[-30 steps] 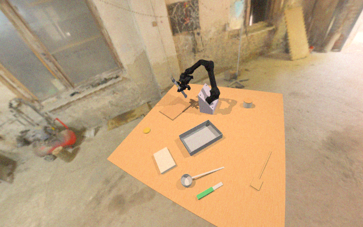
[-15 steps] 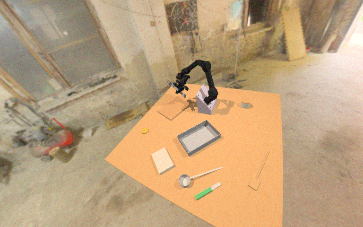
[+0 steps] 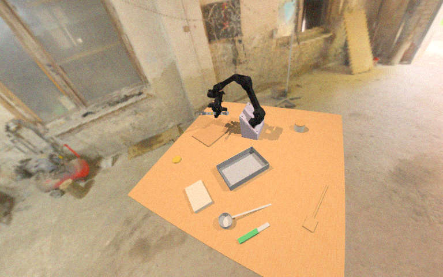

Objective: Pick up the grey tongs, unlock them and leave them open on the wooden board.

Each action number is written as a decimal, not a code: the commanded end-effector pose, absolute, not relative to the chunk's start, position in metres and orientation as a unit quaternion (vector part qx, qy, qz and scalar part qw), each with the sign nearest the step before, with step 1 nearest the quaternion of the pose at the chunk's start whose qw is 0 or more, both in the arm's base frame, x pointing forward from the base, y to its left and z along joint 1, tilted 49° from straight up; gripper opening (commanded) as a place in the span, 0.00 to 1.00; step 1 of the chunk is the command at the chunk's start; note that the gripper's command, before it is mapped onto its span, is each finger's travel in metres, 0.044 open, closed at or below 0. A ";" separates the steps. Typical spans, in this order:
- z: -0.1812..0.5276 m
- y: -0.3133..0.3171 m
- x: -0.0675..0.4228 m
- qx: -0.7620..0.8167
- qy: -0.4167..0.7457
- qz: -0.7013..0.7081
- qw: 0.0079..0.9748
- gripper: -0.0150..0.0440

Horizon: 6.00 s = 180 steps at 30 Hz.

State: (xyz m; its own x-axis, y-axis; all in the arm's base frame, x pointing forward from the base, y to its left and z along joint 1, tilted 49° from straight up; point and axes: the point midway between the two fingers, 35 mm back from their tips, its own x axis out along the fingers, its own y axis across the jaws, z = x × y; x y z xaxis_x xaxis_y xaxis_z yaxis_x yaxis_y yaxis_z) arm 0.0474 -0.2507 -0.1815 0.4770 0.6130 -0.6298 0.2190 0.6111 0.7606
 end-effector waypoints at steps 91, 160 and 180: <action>-0.258 -0.181 0.049 0.343 0.703 0.206 0.587 0.00; -0.175 -0.304 0.202 0.318 0.701 0.188 0.610 1.00; -0.175 -0.304 0.202 0.318 0.701 0.188 0.610 1.00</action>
